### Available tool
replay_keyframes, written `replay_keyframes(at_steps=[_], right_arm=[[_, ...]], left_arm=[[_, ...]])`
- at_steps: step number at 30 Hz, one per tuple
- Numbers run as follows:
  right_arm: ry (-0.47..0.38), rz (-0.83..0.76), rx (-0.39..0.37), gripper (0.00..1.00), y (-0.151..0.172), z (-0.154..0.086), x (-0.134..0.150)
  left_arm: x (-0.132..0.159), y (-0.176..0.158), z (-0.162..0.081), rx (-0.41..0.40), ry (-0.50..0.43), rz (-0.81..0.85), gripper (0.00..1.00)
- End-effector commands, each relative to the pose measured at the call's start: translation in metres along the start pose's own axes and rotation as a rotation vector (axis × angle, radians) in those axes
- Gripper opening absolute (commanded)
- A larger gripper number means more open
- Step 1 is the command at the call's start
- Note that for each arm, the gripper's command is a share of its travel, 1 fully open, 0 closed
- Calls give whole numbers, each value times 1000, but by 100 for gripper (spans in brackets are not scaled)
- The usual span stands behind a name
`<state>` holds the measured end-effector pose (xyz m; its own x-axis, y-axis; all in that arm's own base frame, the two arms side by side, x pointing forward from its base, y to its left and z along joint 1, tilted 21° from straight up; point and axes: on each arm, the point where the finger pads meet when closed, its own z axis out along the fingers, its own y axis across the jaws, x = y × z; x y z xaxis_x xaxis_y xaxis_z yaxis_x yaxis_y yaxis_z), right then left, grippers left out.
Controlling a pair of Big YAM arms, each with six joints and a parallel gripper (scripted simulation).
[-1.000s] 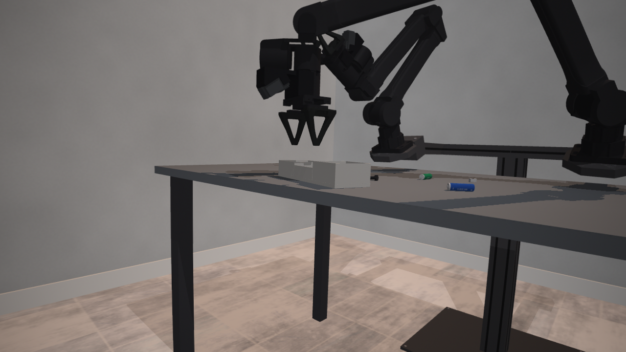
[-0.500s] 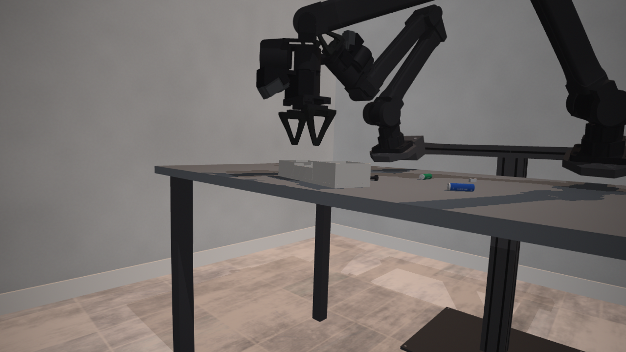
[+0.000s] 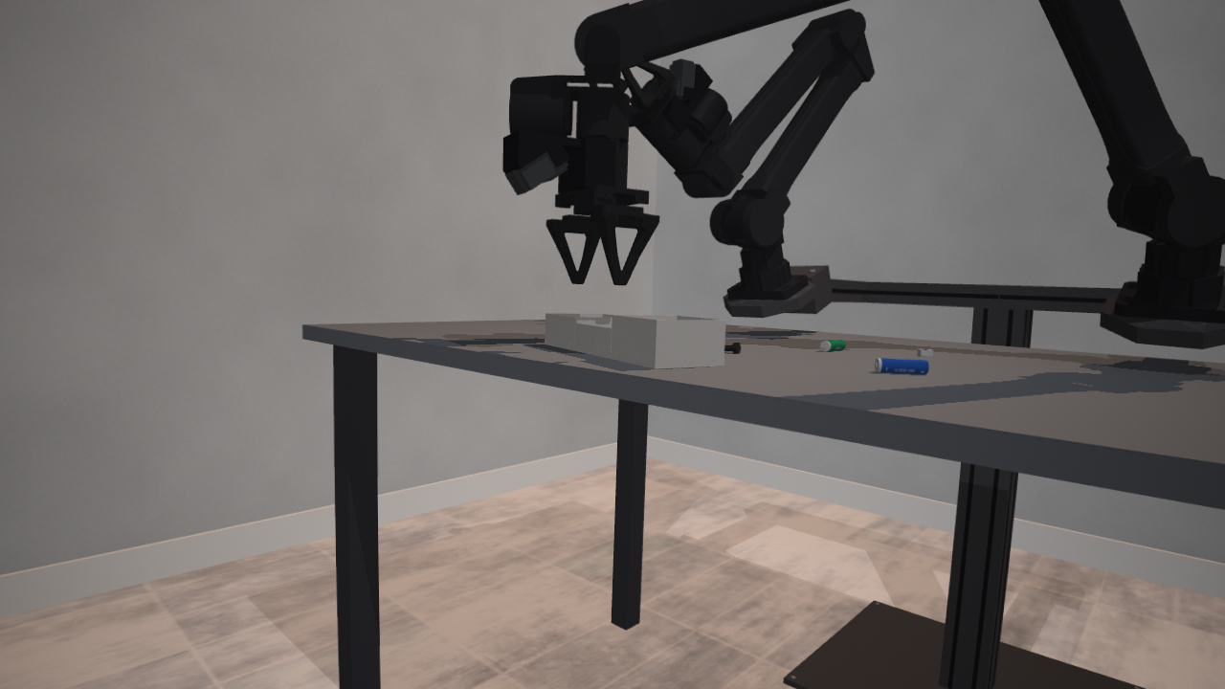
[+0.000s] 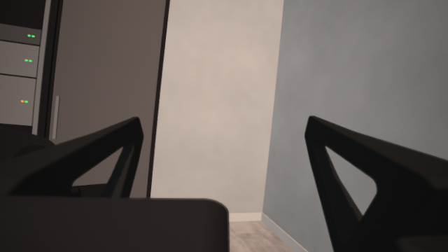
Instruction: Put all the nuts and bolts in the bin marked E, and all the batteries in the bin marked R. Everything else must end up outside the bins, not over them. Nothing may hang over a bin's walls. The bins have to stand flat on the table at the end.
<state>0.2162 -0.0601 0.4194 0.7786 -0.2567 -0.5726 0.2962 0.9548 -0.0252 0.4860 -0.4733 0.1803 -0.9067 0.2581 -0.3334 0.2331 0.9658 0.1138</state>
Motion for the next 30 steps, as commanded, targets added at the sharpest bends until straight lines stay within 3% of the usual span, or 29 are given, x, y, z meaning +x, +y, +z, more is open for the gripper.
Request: replay_keyframes(at_steps=[1,8,11,17,22,23,27,29,30], right_arm=[[-20,-3,5,100,-3,-1,-6],[-20,-3,5,100,-3,-1,-6],[-20,-3,5,100,-3,-1,-6],[-20,-3,5,100,-3,-1,-6],[-20,-3,5,100,-3,-1,-6],[-20,-3,5,100,-3,-1,-6],[-20,-3,5,100,-3,-1,-6],[-20,-3,5,100,-3,-1,-6],[-20,-3,5,100,-3,-1,-6]], left_arm=[[-17,-8,-61,48,-67,3,100],[-10,-3,-101,48,-68,-12,100],[-8,-13,-97,22,-29,2,100],[-6,-12,-147,23,-29,2,100],[-16,5,-145,13,-25,-27,100],[-1,8,-123,-19,21,-10,100],[-1,8,-122,-18,22,-10,100],[-7,1,-151,24,-31,-4,100],[-7,1,-151,24,-31,-4,100]])
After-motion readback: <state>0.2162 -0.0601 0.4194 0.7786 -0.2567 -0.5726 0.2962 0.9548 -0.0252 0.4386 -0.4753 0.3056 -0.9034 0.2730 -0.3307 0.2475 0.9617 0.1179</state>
